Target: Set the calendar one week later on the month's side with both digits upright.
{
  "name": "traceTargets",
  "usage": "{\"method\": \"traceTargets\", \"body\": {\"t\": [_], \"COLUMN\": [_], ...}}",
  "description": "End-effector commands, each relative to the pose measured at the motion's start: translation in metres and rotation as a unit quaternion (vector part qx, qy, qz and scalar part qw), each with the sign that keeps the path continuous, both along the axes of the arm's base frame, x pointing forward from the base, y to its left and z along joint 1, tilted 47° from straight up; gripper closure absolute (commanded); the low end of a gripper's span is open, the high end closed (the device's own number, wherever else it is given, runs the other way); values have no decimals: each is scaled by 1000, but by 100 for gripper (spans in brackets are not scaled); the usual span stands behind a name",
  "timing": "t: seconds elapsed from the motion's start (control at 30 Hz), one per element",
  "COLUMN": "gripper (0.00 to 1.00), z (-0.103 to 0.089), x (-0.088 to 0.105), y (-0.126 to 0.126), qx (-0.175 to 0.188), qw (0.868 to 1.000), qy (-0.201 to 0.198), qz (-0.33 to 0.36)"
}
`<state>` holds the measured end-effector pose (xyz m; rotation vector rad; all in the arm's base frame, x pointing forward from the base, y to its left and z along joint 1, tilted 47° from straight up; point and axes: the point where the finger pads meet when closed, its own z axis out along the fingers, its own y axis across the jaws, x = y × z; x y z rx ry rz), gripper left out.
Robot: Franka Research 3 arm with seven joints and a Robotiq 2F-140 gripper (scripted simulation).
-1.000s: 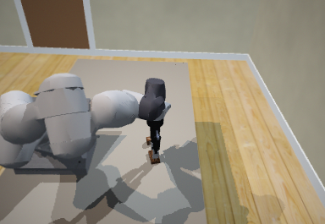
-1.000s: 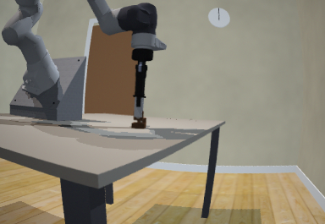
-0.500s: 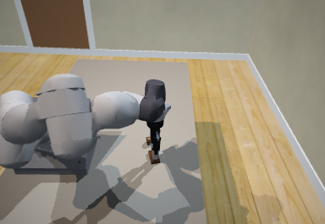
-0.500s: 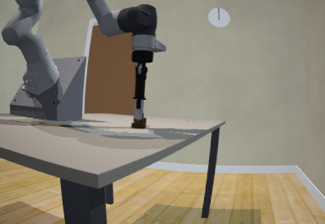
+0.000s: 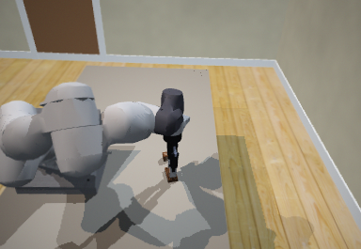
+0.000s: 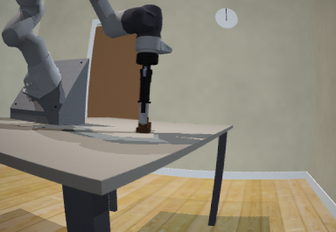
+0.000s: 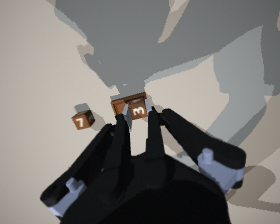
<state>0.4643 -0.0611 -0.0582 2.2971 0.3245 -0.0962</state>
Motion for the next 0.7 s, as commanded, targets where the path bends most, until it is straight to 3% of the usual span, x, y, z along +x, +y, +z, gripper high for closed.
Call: {"method": "traceTargets", "body": {"t": [0.0, 0.67], "gripper": [83, 83], "z": [-1, -2], "x": [1, 1], "y": [-1, -2], "qx": [1, 1], "qw": [1000, 1000], "qy": [-3, -3], "qz": [-2, -2]}}
